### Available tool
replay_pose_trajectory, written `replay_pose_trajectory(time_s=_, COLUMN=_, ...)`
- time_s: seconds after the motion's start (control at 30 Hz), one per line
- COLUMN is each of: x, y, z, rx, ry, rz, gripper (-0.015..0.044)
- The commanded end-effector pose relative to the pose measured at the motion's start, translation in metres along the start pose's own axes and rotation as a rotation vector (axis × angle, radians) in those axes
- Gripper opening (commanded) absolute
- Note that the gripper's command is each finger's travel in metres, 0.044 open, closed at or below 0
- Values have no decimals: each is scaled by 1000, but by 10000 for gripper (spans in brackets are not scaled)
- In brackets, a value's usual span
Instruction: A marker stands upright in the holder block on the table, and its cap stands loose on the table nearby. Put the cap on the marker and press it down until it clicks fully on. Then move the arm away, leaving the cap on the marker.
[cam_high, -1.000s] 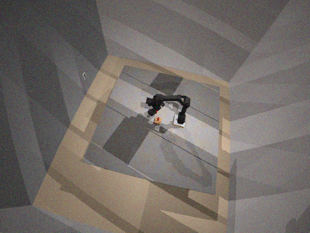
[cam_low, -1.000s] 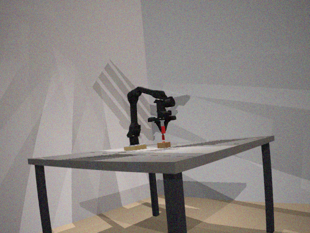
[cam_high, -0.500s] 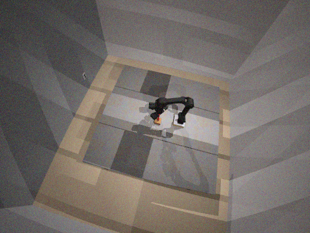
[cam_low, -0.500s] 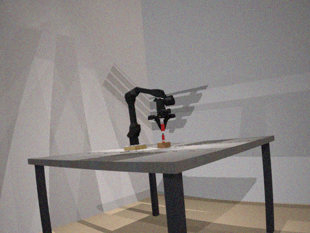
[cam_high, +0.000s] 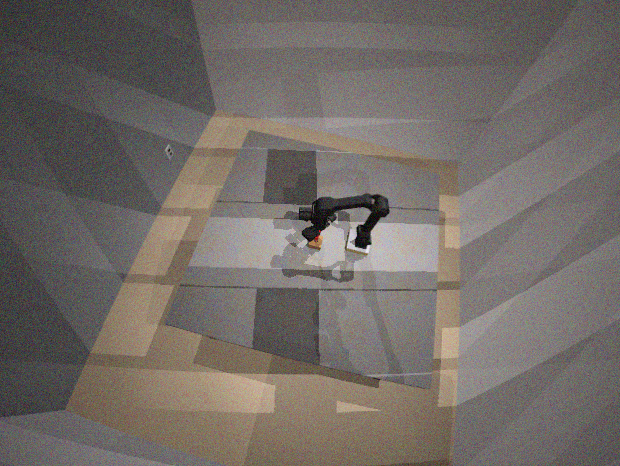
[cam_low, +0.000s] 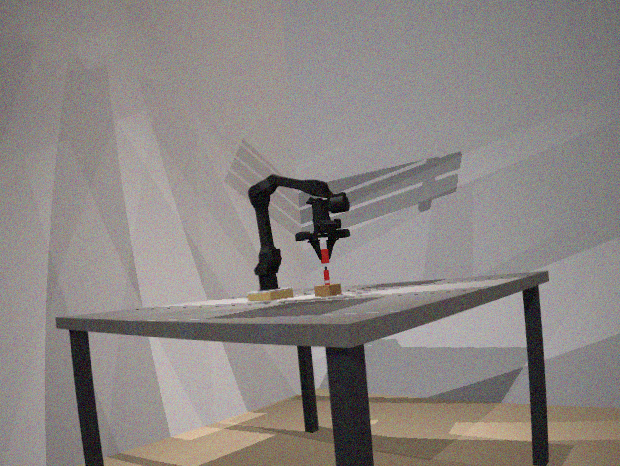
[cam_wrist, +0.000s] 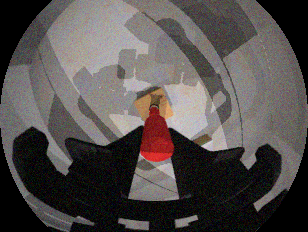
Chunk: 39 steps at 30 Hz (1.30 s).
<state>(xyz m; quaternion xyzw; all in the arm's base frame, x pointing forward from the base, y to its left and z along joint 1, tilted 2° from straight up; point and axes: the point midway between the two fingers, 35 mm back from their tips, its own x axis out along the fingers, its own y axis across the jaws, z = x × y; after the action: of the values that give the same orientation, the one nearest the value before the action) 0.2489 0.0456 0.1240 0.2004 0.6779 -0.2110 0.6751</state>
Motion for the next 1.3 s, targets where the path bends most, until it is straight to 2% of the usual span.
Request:
replay_pose_trajectory(time_s=0.0, x=5, y=1, z=0, rx=6, ry=2, rz=2, gripper=0)
replay_pose_trajectory(time_s=0.93, x=51, y=0, z=-1, rx=6, ry=2, rz=2, gripper=0)
replay_pose_trajectory(time_s=1.27, x=52, y=0, z=-1, rx=6, ry=2, rz=2, gripper=0)
